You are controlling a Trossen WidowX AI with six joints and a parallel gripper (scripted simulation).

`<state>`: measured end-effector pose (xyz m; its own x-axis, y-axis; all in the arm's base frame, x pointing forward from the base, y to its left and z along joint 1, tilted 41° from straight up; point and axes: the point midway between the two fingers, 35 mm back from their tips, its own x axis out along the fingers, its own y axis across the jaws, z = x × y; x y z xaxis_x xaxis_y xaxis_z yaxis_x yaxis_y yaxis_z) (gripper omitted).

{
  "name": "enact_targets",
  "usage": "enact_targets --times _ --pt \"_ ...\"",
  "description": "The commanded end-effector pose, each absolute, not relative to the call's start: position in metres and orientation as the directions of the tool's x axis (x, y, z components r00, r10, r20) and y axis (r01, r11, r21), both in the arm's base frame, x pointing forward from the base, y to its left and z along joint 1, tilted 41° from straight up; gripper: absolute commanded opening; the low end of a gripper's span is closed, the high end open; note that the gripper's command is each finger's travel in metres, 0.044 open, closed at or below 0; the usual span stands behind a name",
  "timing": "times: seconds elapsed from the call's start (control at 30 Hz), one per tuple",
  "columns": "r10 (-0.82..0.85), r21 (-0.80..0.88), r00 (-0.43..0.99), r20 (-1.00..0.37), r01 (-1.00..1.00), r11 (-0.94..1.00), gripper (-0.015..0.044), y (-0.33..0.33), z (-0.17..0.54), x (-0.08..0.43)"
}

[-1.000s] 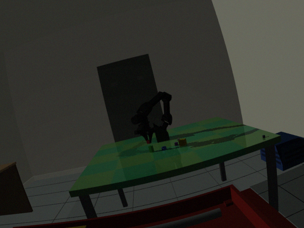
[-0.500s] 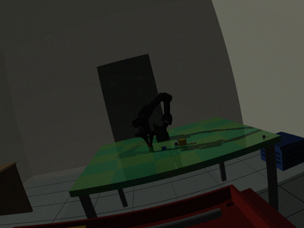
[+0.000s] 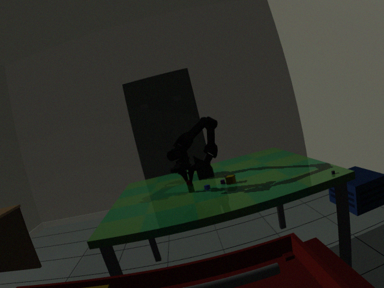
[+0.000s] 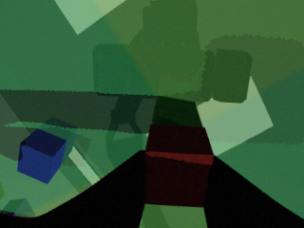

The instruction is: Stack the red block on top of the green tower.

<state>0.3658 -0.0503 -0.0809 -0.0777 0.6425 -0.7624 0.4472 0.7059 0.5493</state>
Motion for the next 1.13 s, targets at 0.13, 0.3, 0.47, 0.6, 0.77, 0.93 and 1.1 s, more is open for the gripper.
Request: enact_targets --times 0.13,0.3,0.47,0.6,0.77,0.93,1.1 --pt "0.642 0.549 -0.079 -0.762 0.447 0.706 0.021 -0.0498 -0.0816 0.3656" --pt "0.642 0.549 -0.079 -0.762 0.447 0.706 0.0341 -0.0498 -0.0816 0.3656" --pt "0.642 0.549 -0.079 -0.762 0.447 0.706 0.044 -0.0498 -0.0816 0.3656" --pt "0.642 0.549 -0.079 -0.762 0.447 0.706 0.044 -0.0498 -0.0816 0.3656" --pt "0.642 0.549 -0.079 -0.762 0.447 0.706 0.044 -0.0498 -0.0816 0.3656" --pt "0.642 0.549 -0.079 -0.762 0.447 0.706 0.044 -0.0498 -0.0816 0.3656" --pt "0.642 0.549 -0.079 -0.762 0.447 0.706 0.044 -0.0498 -0.0816 0.3656"
